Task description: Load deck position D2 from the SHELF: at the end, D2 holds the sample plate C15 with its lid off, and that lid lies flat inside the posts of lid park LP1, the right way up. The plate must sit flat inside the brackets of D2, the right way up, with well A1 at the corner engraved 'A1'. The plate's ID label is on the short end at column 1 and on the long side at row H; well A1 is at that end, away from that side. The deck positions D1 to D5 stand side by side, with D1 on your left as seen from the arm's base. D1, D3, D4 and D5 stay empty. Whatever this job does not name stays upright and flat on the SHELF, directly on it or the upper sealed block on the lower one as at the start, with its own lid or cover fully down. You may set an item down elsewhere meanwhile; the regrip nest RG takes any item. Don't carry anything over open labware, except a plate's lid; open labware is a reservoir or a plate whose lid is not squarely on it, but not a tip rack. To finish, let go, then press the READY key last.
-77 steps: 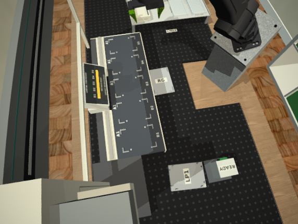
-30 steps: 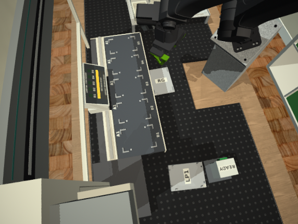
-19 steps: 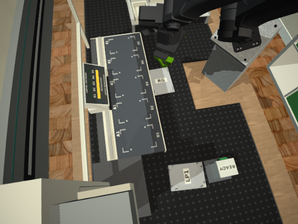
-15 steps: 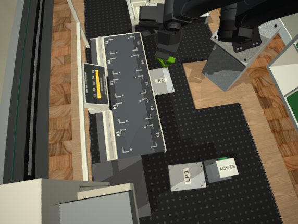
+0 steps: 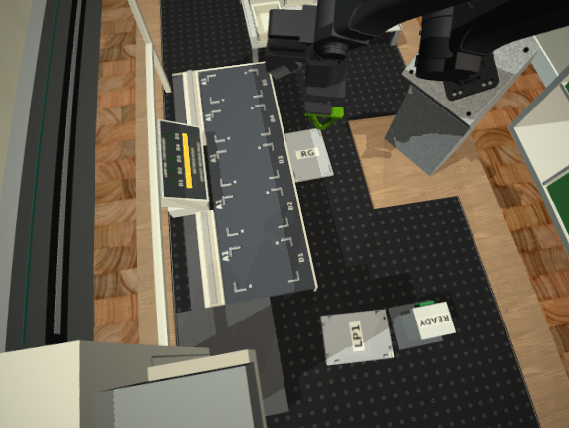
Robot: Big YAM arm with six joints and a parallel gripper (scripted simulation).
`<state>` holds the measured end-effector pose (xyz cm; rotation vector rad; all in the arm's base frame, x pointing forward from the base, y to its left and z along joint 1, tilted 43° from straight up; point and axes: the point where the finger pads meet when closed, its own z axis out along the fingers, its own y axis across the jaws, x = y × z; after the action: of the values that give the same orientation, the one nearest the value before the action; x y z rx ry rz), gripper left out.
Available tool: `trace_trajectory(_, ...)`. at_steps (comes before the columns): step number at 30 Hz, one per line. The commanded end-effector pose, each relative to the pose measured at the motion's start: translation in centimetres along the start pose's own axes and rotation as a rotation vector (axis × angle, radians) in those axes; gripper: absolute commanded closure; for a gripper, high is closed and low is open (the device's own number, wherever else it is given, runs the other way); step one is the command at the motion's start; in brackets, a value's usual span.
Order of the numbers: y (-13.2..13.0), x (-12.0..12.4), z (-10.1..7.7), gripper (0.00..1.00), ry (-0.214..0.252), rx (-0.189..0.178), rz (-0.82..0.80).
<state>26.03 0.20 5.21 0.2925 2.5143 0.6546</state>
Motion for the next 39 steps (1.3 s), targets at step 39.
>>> trace_trajectory(39, -11.9, 0.4, -0.3, 0.0, -0.05, 0.002, 0.149)
